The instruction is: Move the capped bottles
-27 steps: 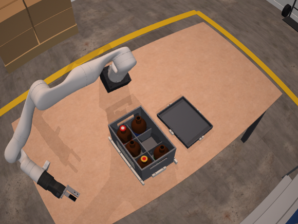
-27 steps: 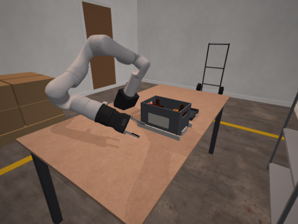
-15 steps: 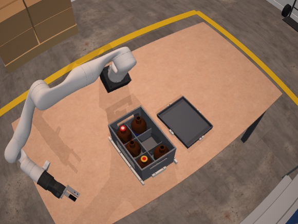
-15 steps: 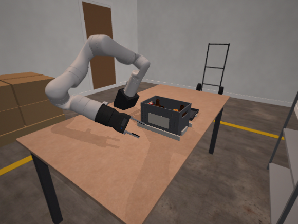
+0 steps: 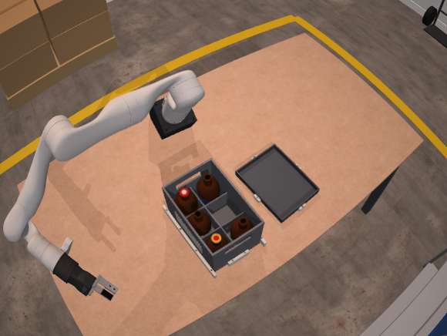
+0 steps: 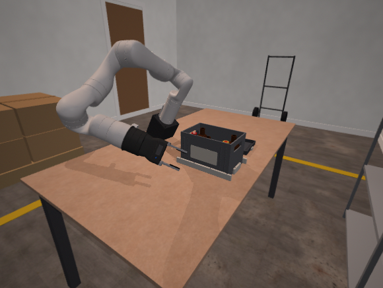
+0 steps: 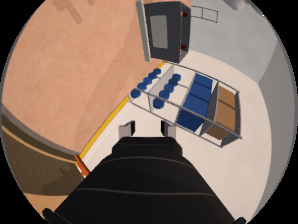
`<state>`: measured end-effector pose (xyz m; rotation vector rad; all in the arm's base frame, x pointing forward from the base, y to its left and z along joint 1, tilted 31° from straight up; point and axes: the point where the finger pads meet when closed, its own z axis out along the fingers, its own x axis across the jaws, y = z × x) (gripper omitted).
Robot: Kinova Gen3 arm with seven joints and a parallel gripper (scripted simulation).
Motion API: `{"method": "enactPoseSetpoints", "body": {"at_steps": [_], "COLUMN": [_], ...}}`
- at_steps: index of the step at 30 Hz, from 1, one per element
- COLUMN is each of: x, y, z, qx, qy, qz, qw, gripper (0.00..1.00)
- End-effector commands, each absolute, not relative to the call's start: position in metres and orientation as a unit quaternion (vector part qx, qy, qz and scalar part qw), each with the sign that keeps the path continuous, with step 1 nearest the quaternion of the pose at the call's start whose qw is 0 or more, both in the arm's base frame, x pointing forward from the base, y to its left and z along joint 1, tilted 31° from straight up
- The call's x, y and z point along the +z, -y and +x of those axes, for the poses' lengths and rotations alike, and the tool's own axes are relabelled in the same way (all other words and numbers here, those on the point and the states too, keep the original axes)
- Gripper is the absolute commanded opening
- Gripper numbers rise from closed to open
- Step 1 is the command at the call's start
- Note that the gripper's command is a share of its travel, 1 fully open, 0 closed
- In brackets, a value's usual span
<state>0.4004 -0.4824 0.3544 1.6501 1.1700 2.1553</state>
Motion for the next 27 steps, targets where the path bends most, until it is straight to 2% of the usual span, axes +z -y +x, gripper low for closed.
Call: {"method": "enactPoseSetpoints", "body": {"at_steps": [1, 22, 27], "x": [0.367, 0.417, 0.405], "y": [0.484, 0.483, 0.477], "z": [0.393, 0.363, 0.363], "qx": [0.724, 0.724, 0.717], "qy": [-0.396, -0.396, -0.388], "qz": [0.556, 0.556, 0.571], "qw": [0.099, 0.099, 0.094], "gripper": [1.00, 1.00, 1.00]}}
